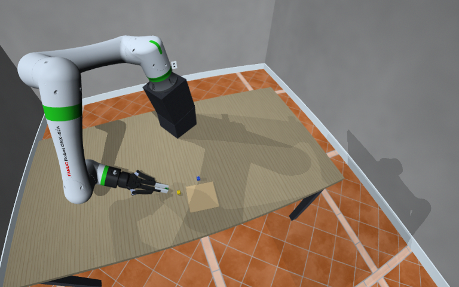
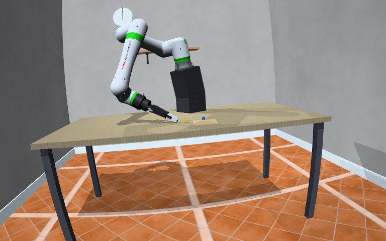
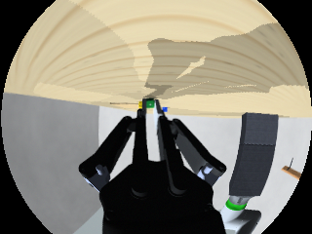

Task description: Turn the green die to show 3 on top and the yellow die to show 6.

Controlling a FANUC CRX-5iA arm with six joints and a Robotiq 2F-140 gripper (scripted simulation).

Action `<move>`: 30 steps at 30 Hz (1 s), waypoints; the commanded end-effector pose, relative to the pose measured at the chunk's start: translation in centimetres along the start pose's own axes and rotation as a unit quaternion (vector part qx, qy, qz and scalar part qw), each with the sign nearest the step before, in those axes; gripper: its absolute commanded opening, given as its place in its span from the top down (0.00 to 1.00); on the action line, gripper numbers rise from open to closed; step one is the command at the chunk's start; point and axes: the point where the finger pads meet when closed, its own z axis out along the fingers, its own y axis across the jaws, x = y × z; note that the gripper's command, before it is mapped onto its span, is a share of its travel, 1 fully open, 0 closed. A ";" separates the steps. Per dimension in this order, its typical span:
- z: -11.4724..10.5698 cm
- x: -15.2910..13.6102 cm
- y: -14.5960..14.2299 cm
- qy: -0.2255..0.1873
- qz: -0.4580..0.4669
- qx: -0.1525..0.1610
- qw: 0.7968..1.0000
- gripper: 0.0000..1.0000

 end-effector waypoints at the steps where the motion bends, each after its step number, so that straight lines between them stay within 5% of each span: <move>1: 0.0 0.0 0.0 0.000 0.000 0.000 1.000 0.93; 30: 0.0 0.0 0.0 0.000 0.000 0.000 1.000 0.89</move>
